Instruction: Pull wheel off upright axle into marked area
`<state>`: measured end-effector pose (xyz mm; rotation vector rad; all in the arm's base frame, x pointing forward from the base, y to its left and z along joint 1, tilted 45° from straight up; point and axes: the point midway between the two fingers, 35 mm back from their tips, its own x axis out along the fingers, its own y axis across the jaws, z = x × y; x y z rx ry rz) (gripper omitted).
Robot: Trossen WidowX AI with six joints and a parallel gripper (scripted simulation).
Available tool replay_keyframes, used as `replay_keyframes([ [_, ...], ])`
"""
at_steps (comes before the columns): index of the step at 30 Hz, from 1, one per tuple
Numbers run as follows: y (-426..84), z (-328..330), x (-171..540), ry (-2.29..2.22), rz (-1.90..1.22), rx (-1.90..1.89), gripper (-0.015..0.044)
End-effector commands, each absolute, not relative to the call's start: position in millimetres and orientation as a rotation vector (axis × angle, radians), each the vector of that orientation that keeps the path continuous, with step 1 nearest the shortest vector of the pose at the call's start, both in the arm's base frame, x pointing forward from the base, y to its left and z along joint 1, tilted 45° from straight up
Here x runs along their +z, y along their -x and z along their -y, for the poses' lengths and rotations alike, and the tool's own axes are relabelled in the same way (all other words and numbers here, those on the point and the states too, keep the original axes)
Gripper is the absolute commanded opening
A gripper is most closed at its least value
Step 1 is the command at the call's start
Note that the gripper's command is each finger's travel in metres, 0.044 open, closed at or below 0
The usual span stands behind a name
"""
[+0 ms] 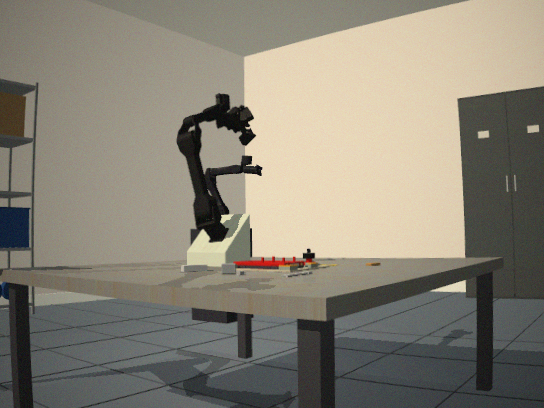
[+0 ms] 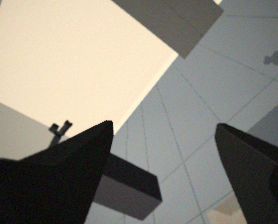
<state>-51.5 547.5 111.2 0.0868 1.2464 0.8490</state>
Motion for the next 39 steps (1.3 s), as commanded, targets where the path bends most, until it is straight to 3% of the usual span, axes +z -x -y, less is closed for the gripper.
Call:
replay_keyframes([
  [1, -10.7, -536.0, 92.9, -0.045, -1.200, 0.721, 0.0300],
  [20, -255.9, -393.3, 33.1, 0.159, -1.125, 0.125, 0.0300],
  [27, -309.4, -312.0, 17.8, 0.202, -1.202, -0.078, 0.0300],
  [39, -358.1, -182.8, 2.5, 0.384, -1.293, -0.347, 0.0300],
])
